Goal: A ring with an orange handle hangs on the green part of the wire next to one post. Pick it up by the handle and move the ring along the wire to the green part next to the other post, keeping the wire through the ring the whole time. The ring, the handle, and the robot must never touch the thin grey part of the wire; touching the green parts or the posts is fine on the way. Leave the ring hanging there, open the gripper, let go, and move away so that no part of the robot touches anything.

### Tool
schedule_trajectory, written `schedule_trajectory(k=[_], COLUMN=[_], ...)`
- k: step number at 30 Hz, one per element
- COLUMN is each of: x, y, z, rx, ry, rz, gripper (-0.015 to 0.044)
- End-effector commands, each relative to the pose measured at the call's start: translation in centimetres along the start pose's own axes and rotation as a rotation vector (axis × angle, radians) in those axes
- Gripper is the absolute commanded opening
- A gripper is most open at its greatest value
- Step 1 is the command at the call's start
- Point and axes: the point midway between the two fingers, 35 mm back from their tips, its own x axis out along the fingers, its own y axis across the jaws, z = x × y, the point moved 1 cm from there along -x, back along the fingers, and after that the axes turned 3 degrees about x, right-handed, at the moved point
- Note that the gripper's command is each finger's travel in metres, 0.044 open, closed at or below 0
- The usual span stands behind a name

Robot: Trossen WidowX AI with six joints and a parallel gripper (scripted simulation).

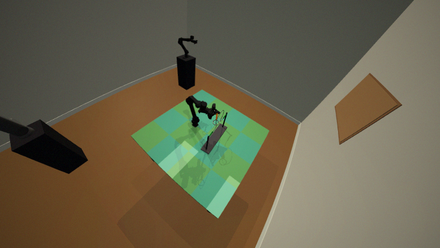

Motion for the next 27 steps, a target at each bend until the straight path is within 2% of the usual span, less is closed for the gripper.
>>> schedule_trajectory(k=[1,27], x=[-0.05,0.02], y=[0.19,-0.66], z=[-0.01,0.10], rx=[-0.042,-0.257], ry=[-0.010,-0.047], rz=[-0.014,-0.141], gripper=[-0.0150,-0.0150])
